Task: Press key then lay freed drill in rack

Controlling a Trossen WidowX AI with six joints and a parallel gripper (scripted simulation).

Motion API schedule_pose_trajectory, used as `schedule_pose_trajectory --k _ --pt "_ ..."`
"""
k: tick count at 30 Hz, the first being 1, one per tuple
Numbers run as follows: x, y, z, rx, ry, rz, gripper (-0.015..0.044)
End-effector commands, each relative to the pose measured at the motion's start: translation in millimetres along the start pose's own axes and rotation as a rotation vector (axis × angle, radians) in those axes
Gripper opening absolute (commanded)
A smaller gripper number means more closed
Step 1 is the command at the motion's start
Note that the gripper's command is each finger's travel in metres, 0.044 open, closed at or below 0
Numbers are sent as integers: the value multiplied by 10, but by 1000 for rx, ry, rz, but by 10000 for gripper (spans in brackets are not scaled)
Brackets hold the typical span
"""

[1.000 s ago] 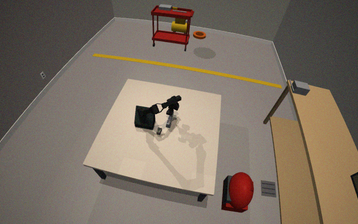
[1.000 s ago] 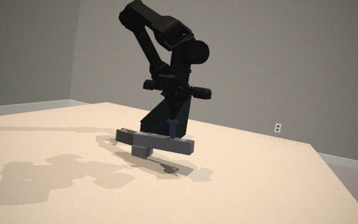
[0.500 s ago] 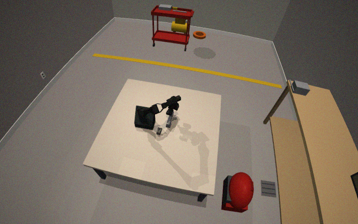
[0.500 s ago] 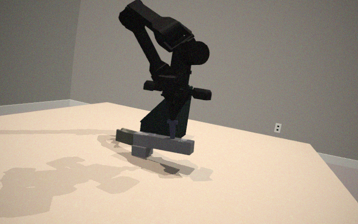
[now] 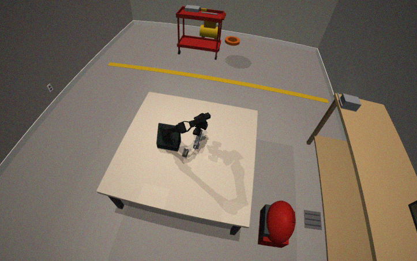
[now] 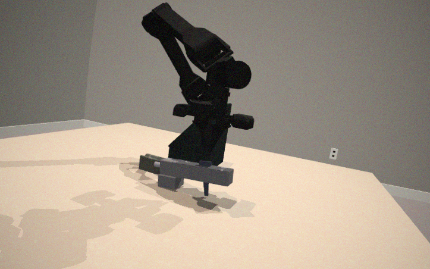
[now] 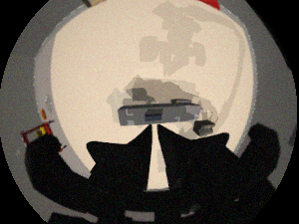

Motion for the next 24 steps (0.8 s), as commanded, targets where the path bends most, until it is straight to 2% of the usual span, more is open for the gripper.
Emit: schedule_pose_trajectory --k 1,4,6,10,14,24 --pt "31 -185 29 6 0 -4 105" --pt "57 -565 32 7 0 -3 184" --pt "56 -682 27 6 0 -3 236" --pt "75 -591 6 12 -49 -16 341" --pt "143 -426 -230 30 -310 -25 440" --pt "164 18 -869 25 -982 -58 440"
Point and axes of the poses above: the point midway between the two fingers, 35 mm back from their tips, its own y axis out along the fingers, its own z axis across the jaws, x = y × z, the point moved 5 cm from there along -y, back along the fingers, and after that the axes turned 2 degrees about -y, right-handed, at the moved point
